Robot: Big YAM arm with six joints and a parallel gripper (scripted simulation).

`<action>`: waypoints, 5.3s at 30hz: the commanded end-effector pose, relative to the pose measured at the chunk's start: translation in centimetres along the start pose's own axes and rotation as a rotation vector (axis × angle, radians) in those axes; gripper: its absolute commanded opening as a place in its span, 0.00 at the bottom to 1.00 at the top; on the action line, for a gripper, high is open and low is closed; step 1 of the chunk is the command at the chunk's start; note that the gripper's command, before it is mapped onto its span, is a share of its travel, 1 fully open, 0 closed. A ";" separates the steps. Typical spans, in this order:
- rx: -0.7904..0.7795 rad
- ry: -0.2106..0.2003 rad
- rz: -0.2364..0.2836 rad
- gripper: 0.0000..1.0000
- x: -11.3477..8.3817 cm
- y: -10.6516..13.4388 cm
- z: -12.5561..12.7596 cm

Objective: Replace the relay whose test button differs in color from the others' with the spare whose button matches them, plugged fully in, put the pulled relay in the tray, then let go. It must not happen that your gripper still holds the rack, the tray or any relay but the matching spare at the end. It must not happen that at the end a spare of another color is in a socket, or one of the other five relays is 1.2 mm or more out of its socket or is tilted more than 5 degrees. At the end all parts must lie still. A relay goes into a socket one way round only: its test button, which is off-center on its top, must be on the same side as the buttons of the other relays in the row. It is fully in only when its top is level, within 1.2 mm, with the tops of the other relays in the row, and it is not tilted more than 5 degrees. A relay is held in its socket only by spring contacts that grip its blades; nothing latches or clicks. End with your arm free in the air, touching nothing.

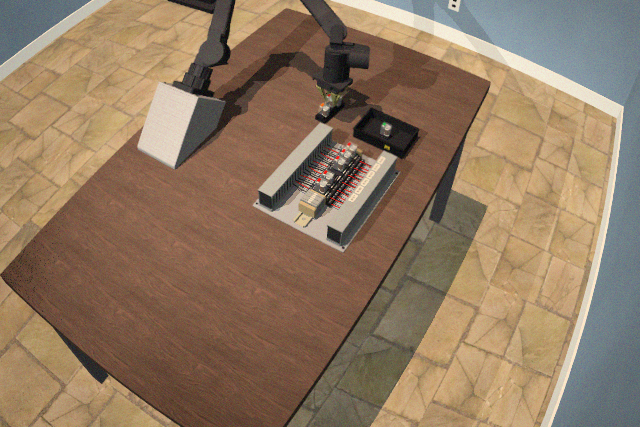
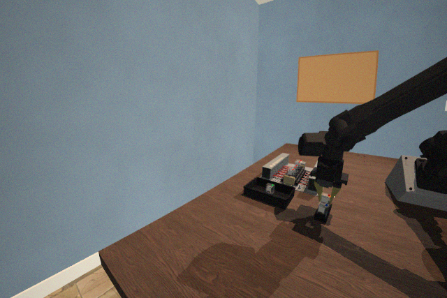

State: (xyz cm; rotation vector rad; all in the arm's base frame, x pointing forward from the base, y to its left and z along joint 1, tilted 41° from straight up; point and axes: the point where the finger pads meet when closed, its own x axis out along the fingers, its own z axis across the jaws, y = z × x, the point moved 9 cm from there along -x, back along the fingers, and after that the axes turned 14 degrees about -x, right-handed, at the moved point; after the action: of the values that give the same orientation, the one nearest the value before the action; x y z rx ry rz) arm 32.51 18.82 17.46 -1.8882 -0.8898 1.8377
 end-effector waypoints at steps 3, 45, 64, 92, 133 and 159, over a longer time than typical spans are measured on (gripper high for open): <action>-0.021 0.045 -0.012 0.00 -2.1 -0.8 -1.2; -0.011 0.030 -0.009 0.00 -2.4 -0.6 -0.9; -0.011 0.029 -0.009 0.00 -2.4 -0.6 -0.9; -0.024 0.050 -0.011 0.00 -5.4 -0.9 -1.2; -0.020 0.017 -0.008 0.00 -7.7 -1.0 -0.8; -0.016 0.025 -0.007 0.00 -8.0 -0.3 -1.2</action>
State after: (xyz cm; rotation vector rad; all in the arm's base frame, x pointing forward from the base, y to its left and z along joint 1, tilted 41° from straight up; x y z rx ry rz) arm 32.75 14.32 22.53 -1.8892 -0.8913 1.8349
